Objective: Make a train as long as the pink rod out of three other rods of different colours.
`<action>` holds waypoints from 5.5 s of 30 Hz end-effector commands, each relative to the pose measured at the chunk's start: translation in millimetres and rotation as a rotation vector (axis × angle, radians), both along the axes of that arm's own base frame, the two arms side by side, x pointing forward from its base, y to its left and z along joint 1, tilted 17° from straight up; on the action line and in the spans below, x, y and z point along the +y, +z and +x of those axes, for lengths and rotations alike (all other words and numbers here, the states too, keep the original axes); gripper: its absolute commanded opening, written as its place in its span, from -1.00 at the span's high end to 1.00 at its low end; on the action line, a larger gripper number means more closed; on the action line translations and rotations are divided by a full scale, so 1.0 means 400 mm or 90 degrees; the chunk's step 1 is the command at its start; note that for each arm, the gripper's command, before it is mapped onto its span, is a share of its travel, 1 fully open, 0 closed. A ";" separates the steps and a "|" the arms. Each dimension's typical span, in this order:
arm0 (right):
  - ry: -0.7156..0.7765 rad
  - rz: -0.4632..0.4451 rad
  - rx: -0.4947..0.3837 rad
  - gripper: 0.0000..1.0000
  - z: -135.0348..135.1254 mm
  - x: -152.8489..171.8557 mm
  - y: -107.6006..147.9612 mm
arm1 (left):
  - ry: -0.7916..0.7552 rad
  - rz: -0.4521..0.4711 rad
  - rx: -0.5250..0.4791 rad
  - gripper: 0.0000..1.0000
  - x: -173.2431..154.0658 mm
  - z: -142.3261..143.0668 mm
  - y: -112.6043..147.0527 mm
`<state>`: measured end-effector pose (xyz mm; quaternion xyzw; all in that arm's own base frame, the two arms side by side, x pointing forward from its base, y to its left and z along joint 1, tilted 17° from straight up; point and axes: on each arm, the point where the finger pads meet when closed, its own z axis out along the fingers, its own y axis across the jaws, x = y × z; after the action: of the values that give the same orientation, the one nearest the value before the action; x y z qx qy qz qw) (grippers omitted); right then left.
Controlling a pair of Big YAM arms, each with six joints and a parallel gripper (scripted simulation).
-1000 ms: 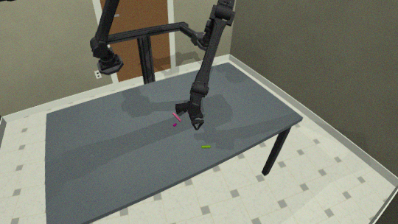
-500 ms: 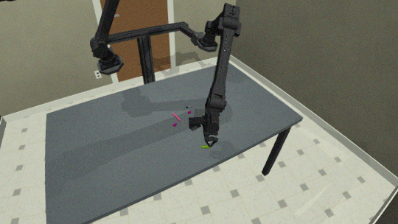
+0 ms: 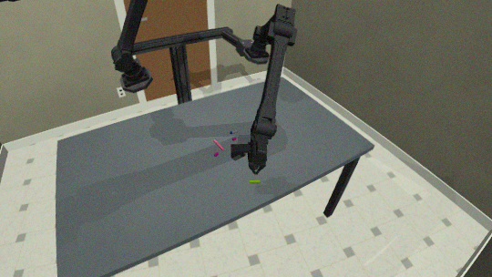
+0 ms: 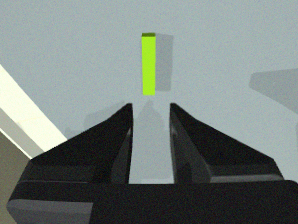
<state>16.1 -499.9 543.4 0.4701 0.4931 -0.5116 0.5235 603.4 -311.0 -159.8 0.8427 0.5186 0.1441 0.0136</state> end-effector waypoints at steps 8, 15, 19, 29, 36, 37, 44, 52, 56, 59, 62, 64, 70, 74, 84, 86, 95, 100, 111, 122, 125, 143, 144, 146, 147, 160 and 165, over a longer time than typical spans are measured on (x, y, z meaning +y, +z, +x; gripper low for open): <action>-0.014 -0.039 -0.009 -1.00 -0.027 0.022 0.058 | -0.004 -0.014 -0.019 0.53 -0.023 0.034 0.061; -0.014 -0.039 -0.009 -1.00 -0.027 0.022 0.058 | -0.004 -0.014 -0.019 0.53 -0.023 0.034 0.061; -0.014 -0.039 -0.009 -1.00 -0.027 0.022 0.058 | -0.004 -0.014 -0.019 0.53 -0.023 0.034 0.061; -0.014 -0.039 -0.009 -1.00 -0.027 0.022 0.058 | -0.004 -0.011 -0.015 0.53 -0.019 0.038 0.027; -0.014 -0.039 -0.009 -1.00 -0.027 0.022 0.058 | 0.000 -0.010 -0.015 0.53 -0.009 0.045 -0.002; -0.014 -0.039 -0.009 -1.00 -0.027 0.022 0.058 | 0.001 -0.016 -0.024 0.53 -0.013 0.056 0.020; -0.014 -0.039 -0.009 -1.00 -0.027 0.022 0.058 | -0.002 -0.012 -0.017 0.53 -0.010 0.053 -0.024; -0.014 -0.039 -0.009 -1.00 -0.027 0.022 0.058 | 0.001 -0.012 -0.017 0.53 0.002 0.064 -0.051; -0.014 -0.039 -0.009 -1.00 -0.027 0.022 0.058 | -0.005 -0.012 -0.017 0.53 -0.014 0.059 -0.063; -0.014 -0.039 -0.009 -1.00 -0.027 0.022 0.058 | 0.000 -0.012 -0.017 0.53 0.001 0.069 -0.074; -0.014 -0.039 -0.009 -1.00 -0.027 0.022 0.058 | 0.001 -0.012 -0.017 0.53 0.005 0.073 -0.085; -0.014 -0.039 -0.009 -1.00 -0.027 0.022 0.058 | -0.001 -0.012 -0.017 0.53 0.001 0.072 -0.092; -0.014 -0.039 -0.009 -1.00 -0.027 0.022 0.058 | -0.002 -0.012 -0.017 0.53 -0.003 0.073 -0.103; -0.014 -0.039 -0.009 -1.00 -0.027 0.022 0.058 | 0.001 -0.017 -0.027 0.53 -0.002 0.091 -0.080; -0.014 -0.039 -0.009 -1.00 -0.027 0.022 0.058 | -0.001 -0.016 -0.025 0.53 -0.005 0.088 -0.094; -0.014 -0.039 -0.009 -1.00 -0.027 0.022 0.058 | -0.001 -0.016 -0.025 0.53 -0.004 0.088 -0.095; -0.014 -0.039 -0.009 -1.00 -0.027 0.022 0.058 | -0.001 -0.015 -0.022 0.53 -0.003 0.086 -0.095; -0.014 -0.039 -0.009 -1.00 -0.027 0.022 0.058 | -0.001 -0.015 -0.022 0.53 -0.003 0.086 -0.095; -0.014 -0.039 -0.009 -1.00 -0.027 0.022 0.058 | -0.001 -0.015 -0.022 0.53 -0.003 0.086 -0.095; -0.014 -0.039 -0.009 -1.00 -0.027 0.022 0.058 | -0.001 -0.015 -0.022 0.53 -0.003 0.086 -0.095; -0.014 -0.039 -0.009 -1.00 -0.027 0.022 0.058 | 0.000 -0.014 -0.021 0.53 0.001 0.087 -0.096; -0.014 -0.039 -0.009 -1.00 -0.027 0.022 0.058 | -0.006 -0.008 -0.012 0.53 -0.002 0.079 -0.097; -0.014 -0.039 -0.009 -1.00 -0.027 0.022 0.058 | -0.006 -0.008 -0.012 0.53 -0.002 0.079 -0.097; -0.014 -0.039 -0.009 -1.00 -0.027 0.022 0.058 | -0.006 -0.008 -0.012 0.53 -0.002 0.079 -0.097; -0.014 -0.039 -0.009 -1.00 -0.027 0.022 0.058 | -0.006 -0.008 -0.012 0.53 -0.002 0.079 -0.097; -0.014 -0.039 -0.009 -1.00 -0.027 0.022 0.058 | -0.006 -0.008 -0.012 0.53 -0.002 0.079 -0.097; -0.014 -0.039 -0.009 -1.00 -0.027 0.022 0.058 | -0.006 -0.008 -0.012 0.53 -0.002 0.079 -0.097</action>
<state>16.1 -499.9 543.4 0.4701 0.4931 -0.5116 0.5235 621.4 -301.7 -207.8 0.8427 0.5187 0.1437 0.0129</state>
